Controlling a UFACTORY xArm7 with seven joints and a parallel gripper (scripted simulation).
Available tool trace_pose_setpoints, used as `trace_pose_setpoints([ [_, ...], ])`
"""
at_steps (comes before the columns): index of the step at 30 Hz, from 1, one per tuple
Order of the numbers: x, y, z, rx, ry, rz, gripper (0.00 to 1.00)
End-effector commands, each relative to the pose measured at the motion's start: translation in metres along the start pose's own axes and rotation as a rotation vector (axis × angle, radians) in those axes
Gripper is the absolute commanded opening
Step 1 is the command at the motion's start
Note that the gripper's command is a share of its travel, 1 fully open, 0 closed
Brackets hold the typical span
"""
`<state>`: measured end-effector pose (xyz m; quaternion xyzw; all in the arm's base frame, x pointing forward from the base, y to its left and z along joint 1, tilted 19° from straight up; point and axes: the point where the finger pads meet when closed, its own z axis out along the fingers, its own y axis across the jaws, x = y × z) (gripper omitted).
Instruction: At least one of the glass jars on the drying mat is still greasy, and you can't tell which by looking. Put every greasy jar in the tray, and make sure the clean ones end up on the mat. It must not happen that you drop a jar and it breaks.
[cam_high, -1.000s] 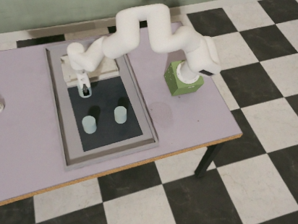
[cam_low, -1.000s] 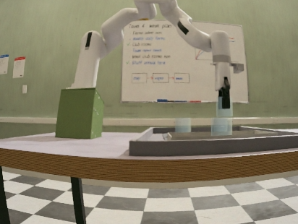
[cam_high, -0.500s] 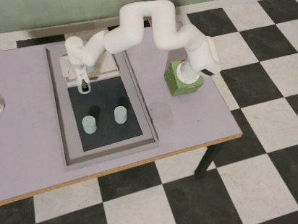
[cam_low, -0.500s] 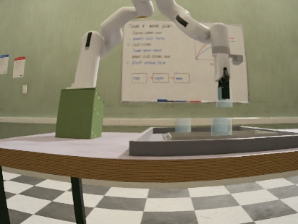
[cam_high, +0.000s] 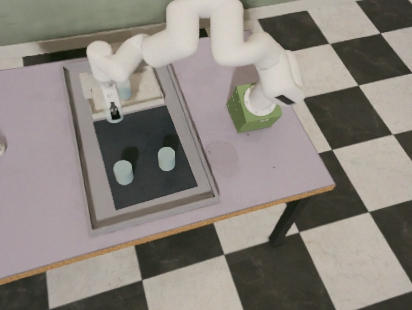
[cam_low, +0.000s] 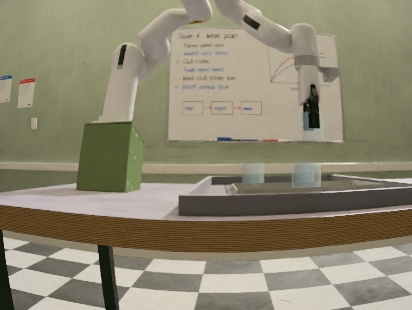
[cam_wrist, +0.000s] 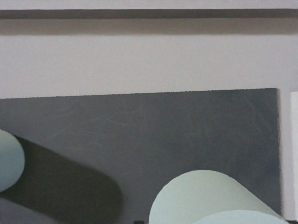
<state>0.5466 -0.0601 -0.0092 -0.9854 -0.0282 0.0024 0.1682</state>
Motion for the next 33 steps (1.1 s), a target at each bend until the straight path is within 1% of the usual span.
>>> trace_pose_setpoints([
  [1,0.006,0.021,-0.004,-0.002,0.006,0.000,0.00],
  [3,0.007,0.028,-0.004,-0.002,0.006,0.000,0.00],
  [5,0.007,0.028,-0.004,-0.002,0.006,0.000,0.00],
  [20,0.014,0.076,-0.004,-0.002,0.006,0.000,0.00],
  [22,0.014,0.076,-0.004,-0.002,0.006,0.000,0.00],
  [33,0.020,0.112,-0.004,-0.002,0.006,0.000,0.00],
])
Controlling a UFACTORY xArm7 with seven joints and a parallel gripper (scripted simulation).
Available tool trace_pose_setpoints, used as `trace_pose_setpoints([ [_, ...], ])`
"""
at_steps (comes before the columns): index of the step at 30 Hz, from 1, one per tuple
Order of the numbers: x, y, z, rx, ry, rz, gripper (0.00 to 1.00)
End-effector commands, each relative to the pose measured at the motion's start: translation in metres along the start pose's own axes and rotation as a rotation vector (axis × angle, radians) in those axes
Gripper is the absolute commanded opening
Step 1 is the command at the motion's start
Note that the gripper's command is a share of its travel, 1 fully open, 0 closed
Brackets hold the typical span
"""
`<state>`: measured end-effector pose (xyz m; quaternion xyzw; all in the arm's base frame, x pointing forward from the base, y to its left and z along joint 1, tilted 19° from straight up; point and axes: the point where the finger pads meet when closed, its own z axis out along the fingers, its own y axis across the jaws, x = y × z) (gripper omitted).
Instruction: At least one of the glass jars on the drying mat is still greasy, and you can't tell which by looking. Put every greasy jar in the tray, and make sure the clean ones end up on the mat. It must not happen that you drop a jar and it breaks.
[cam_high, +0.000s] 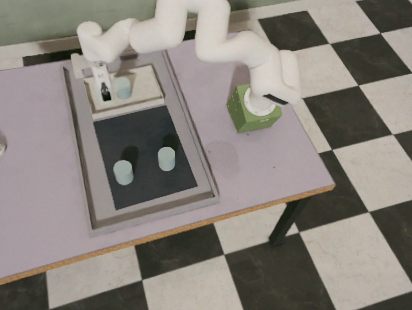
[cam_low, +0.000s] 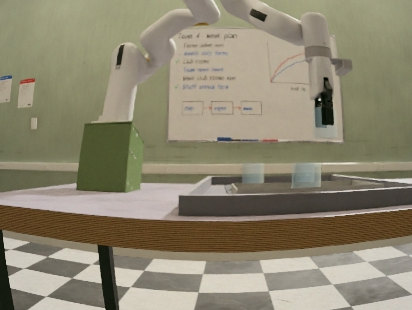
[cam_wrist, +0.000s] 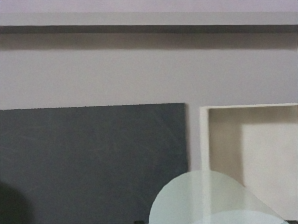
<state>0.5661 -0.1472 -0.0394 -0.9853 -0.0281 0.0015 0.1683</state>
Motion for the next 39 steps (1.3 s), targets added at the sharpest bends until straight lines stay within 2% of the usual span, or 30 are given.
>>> trace_pose_setpoints([
  [1,0.006,0.022,-0.003,-0.002,0.004,0.000,0.00],
  [35,0.021,0.120,-0.004,-0.002,0.004,0.000,0.00],
  [39,0.021,0.120,-0.004,-0.002,0.004,0.000,0.00],
])
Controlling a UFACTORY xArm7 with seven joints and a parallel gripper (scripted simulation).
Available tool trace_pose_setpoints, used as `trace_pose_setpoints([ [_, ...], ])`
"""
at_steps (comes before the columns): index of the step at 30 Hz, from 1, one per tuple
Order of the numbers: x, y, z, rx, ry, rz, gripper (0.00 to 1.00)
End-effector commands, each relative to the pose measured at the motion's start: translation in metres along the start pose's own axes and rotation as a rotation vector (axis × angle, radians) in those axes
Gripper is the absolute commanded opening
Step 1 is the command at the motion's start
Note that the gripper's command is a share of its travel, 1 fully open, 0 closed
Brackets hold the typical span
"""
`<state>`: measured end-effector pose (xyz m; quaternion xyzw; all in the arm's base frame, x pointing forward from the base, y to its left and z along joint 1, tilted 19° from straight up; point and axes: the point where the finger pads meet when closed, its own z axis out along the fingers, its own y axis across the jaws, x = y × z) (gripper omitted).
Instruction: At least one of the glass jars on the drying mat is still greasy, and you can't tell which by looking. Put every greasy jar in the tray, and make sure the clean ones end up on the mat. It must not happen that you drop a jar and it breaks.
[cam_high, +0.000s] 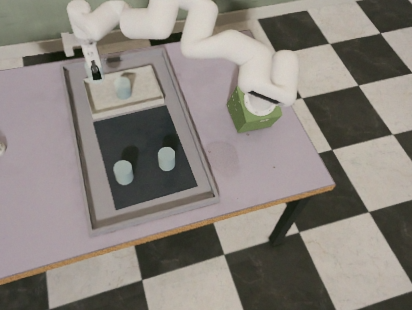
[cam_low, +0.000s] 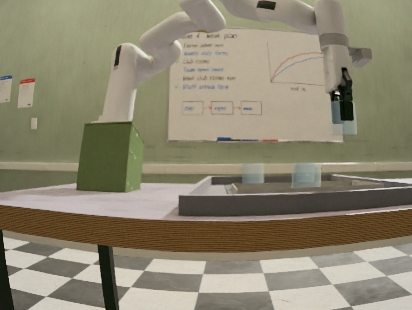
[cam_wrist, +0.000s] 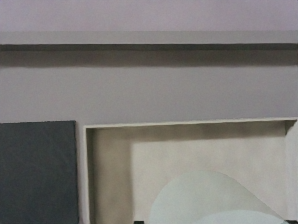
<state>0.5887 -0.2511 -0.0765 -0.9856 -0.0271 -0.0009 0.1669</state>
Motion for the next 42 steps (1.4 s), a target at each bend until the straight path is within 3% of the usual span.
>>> trace_pose_setpoints([
  [1,0.005,0.009,-0.004,0.001,-0.001,-0.001,0.00],
  [10,0.005,0.009,-0.004,0.001,-0.001,-0.001,0.00],
  [42,0.005,0.009,0.071,0.001,-0.001,-0.001,0.00],
])
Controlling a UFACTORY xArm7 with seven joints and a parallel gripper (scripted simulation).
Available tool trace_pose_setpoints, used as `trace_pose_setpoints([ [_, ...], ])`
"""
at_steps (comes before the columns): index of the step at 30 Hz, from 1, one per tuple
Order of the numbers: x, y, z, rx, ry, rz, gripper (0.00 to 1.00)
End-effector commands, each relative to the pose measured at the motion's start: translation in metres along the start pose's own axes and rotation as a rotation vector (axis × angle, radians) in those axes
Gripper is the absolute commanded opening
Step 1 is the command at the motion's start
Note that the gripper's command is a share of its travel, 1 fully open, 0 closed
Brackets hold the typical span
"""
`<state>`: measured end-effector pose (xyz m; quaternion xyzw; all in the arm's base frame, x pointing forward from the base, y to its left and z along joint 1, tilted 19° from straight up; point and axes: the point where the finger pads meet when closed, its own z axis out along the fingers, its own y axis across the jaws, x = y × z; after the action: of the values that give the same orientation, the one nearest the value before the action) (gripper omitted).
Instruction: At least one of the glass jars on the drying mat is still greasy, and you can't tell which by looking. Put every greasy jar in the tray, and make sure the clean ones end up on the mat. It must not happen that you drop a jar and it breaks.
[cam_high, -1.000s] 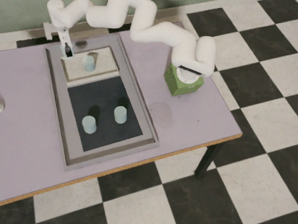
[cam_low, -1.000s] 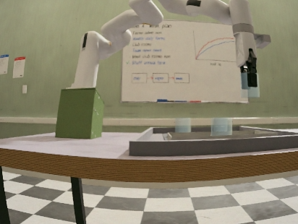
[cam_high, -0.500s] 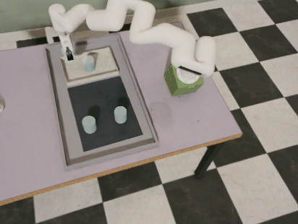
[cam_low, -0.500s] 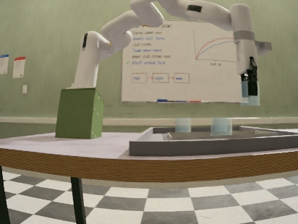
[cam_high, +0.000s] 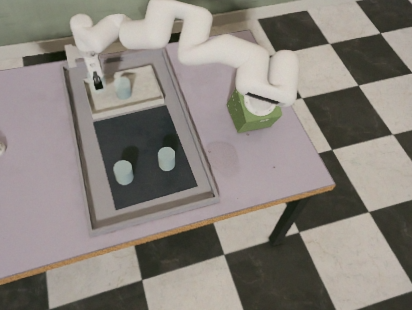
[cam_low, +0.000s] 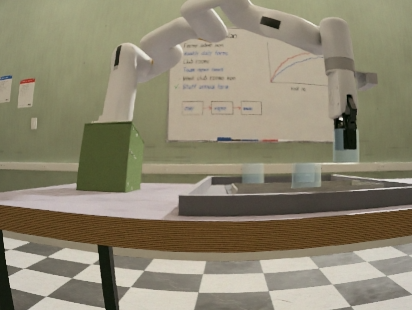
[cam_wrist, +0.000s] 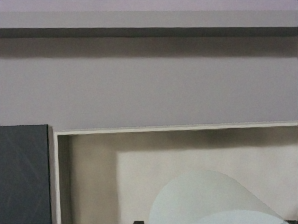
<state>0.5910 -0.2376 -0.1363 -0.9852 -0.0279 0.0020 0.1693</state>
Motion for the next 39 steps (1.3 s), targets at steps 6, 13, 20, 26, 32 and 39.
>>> trace_pose_setpoints([
  [6,0.002,0.002,0.026,-0.004,0.005,-0.001,0.00],
  [13,0.002,0.002,0.037,-0.004,0.005,-0.001,0.00],
  [20,0.002,0.002,0.037,-0.004,0.005,-0.001,0.00],
  [26,0.002,0.002,0.041,-0.004,0.005,-0.001,0.00],
  [32,0.002,0.002,0.047,-0.004,0.005,-0.001,0.00],
  [39,0.002,0.002,0.056,-0.004,0.005,-0.001,0.00],
])
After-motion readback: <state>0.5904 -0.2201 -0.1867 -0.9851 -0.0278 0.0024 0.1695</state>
